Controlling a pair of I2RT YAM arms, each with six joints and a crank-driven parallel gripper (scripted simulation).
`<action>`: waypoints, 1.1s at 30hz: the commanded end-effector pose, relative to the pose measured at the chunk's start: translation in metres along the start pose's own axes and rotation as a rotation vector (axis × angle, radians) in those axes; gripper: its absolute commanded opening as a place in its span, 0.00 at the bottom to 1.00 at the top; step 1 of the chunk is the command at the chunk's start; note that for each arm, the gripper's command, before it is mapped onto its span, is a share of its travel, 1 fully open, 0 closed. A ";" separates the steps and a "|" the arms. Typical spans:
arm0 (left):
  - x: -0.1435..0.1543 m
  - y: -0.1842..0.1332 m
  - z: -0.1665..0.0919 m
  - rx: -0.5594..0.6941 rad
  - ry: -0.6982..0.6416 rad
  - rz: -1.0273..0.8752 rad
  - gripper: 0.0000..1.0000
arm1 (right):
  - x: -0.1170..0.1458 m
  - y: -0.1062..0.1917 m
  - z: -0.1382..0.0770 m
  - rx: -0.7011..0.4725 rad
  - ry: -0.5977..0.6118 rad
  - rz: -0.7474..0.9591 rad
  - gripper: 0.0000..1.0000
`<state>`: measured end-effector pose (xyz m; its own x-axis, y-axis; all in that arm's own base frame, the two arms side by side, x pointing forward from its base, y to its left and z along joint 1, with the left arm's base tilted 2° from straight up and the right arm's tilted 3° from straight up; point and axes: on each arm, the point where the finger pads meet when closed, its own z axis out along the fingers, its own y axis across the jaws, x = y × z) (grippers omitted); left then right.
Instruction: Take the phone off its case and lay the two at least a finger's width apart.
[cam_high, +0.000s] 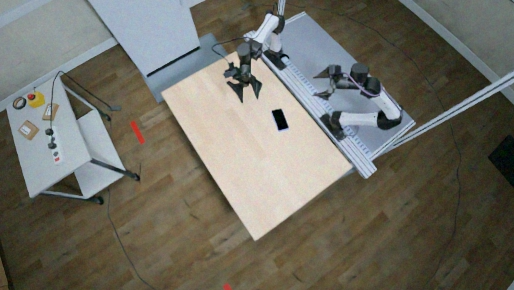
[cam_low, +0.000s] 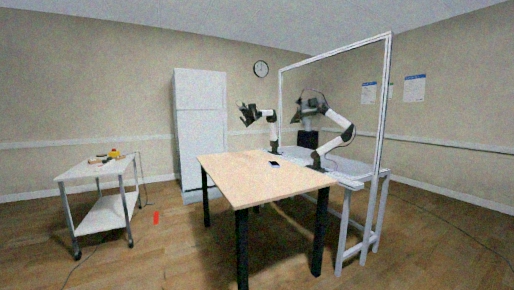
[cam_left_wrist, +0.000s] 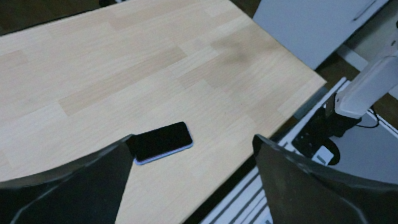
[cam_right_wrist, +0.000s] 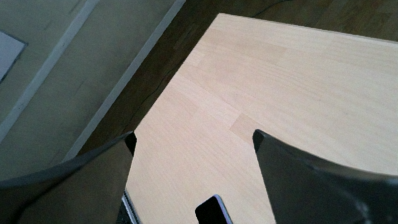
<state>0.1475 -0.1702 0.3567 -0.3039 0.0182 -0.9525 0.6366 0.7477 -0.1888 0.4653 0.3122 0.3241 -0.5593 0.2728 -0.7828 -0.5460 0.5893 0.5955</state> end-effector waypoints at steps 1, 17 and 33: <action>-0.003 -0.001 0.001 0.002 -0.006 0.001 1.00 | -0.008 0.005 -0.003 -0.009 -0.018 -0.010 1.00; -0.003 -0.001 0.001 0.002 -0.006 0.001 1.00 | -0.008 0.005 -0.003 -0.009 -0.018 -0.010 1.00; 0.053 0.013 0.055 0.015 0.082 0.071 1.00 | 0.044 0.026 -0.093 -0.196 0.149 -0.355 1.00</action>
<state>0.1670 -0.1816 0.2951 -0.3445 0.1129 -0.9320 0.6357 0.7585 -0.1431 0.4029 0.2860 0.3145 -0.4833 0.0590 -0.8735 -0.7222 0.5370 0.4359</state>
